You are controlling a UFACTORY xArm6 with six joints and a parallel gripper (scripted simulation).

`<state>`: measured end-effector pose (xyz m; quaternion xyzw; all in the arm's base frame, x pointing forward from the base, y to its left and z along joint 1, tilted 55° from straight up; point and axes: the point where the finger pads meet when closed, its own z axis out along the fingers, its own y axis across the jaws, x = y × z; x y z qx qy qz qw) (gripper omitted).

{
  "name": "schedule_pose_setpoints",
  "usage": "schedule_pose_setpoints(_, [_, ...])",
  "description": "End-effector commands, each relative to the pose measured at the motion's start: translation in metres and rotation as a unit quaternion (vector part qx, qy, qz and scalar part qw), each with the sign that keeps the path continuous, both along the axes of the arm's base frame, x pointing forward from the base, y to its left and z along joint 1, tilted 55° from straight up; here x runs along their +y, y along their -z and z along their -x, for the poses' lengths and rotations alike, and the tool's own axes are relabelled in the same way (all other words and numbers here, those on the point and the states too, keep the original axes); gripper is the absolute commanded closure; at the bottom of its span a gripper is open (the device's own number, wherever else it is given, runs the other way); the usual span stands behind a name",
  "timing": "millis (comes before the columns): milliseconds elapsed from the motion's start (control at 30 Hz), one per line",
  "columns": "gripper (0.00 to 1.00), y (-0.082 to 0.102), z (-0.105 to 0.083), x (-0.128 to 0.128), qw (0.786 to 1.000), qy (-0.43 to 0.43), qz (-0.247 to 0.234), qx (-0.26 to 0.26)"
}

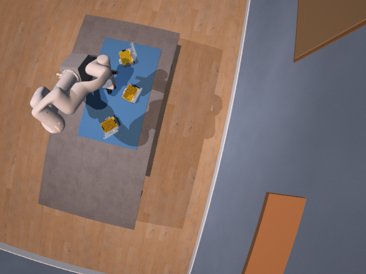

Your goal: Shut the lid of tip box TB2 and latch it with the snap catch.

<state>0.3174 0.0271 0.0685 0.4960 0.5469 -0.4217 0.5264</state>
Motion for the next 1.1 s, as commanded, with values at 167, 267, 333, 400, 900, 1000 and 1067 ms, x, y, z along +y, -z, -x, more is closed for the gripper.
schedule_pose_setpoints(167, [1.00, 0.013, -0.005, 0.011, 1.000, 0.000, 0.000, -0.001])
schedule_pose_setpoints(267, [1.00, 0.021, -0.007, -0.001, 1.000, 0.000, 0.000, -0.001])
schedule_pose_setpoints(333, [1.00, 0.024, -0.008, -0.005, 1.000, 0.000, 0.000, -0.001])
schedule_pose_setpoints(400, [1.00, 0.027, -0.009, -0.009, 1.000, 0.000, 0.000, -0.001])
schedule_pose_setpoints(900, [1.00, 0.067, -0.020, -0.065, 1.000, 0.000, 0.000, -0.001])
schedule_pose_setpoints(1000, [1.00, 0.073, -0.021, -0.073, 1.000, 0.000, 0.001, -0.001])
schedule_pose_setpoints(1067, [1.00, 0.079, -0.023, -0.082, 1.000, 0.000, 0.001, -0.001])
